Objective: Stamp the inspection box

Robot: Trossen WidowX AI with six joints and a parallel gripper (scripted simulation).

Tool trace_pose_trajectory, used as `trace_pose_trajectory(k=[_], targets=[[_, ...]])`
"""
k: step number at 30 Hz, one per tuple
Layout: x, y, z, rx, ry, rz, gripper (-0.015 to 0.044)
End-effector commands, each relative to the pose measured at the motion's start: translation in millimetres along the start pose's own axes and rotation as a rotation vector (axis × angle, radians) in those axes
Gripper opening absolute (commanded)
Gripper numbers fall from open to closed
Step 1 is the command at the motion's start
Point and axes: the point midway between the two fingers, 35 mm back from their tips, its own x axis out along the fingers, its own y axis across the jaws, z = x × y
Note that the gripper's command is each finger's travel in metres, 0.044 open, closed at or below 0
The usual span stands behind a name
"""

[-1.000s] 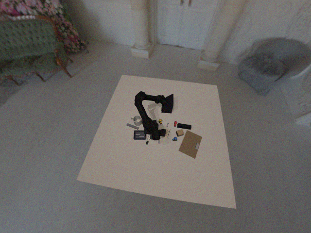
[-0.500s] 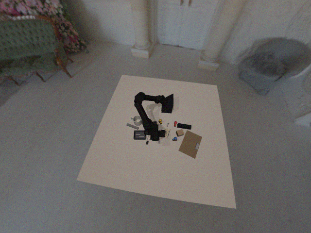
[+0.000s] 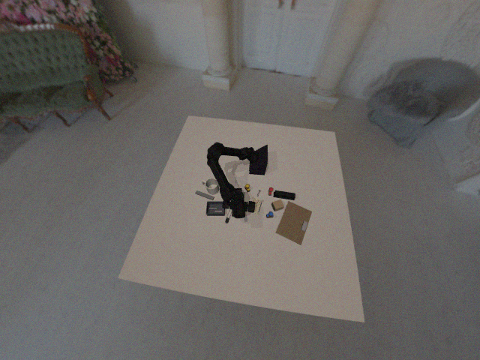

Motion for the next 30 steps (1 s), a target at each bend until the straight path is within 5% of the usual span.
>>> trace_pose_trajectory(k=[1, 8, 11, 30], targets=[[-0.1, -0.2, 0.1, 0.001, 0.000, 0.000, 0.0128], [-0.1, -0.2, 0.1, 0.001, 0.000, 0.000, 0.0082], [-0.8, -0.1, 0.2, 0.001, 0.000, 0.000, 0.0003], [-9.9, 0.5, 1.2, 0.000, 0.000, 0.003, 0.0000]])
